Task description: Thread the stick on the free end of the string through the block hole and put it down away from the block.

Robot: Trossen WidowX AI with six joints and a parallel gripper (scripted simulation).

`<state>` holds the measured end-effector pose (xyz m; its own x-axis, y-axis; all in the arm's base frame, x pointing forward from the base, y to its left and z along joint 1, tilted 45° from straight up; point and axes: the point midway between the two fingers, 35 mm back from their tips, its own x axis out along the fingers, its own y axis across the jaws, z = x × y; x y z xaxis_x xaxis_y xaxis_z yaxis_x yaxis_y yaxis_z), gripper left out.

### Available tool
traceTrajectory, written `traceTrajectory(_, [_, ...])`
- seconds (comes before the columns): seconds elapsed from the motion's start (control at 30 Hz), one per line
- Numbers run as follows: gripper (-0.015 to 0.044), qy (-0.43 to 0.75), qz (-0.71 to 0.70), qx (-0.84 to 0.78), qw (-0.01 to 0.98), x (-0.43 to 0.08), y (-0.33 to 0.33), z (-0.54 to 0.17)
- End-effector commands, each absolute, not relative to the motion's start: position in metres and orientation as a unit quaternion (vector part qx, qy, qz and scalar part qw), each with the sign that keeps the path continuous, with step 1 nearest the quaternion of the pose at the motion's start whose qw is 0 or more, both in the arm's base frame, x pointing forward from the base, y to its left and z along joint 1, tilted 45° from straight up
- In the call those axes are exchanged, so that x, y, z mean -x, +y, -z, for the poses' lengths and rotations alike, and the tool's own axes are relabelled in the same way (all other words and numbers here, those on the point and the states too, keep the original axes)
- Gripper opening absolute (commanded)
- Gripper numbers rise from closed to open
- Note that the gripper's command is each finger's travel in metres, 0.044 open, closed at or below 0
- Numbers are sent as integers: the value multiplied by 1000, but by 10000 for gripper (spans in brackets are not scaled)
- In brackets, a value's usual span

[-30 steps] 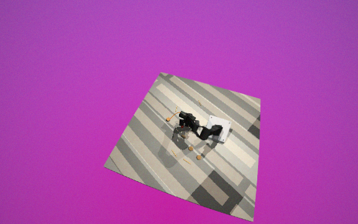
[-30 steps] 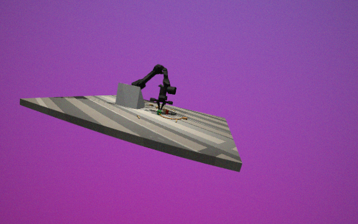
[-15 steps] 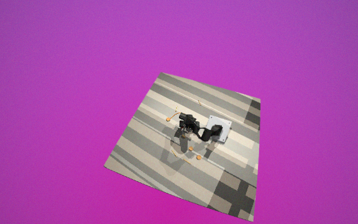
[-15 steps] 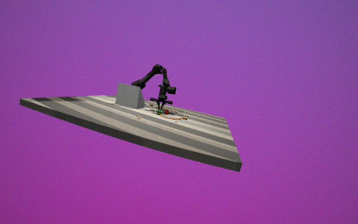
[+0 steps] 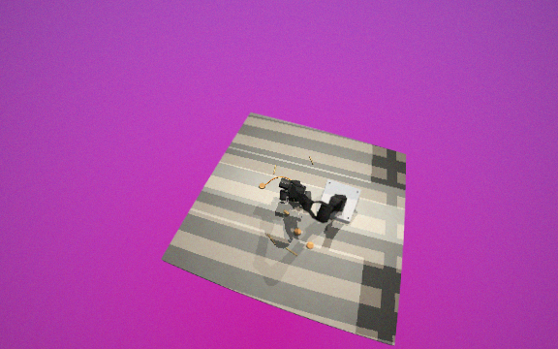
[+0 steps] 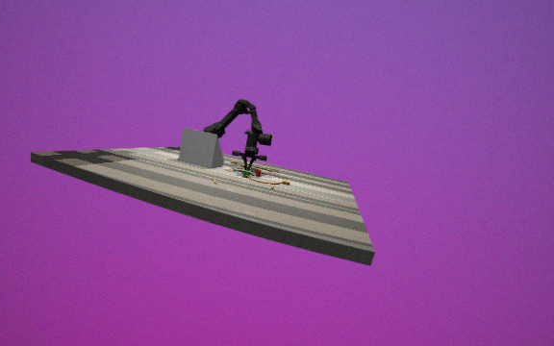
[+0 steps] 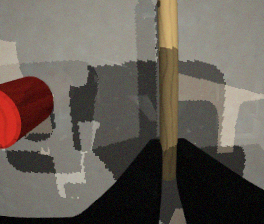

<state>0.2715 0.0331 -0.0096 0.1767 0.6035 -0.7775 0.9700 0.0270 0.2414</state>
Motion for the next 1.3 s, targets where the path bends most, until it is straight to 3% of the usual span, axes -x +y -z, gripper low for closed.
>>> traceTrajectory(0.0, [0, 599, 231, -658, 394, -271, 38, 6])
traceTrajectory(0.73, [0, 604, 231, -652, 395, -269, 57, 3])
traceTrajectory(1.0, [210, 602, 232, -653, 397, -270, 46, -4])
traceTrajectory(1.27, [210, 601, 231, -654, 397, -260, -2, -54])
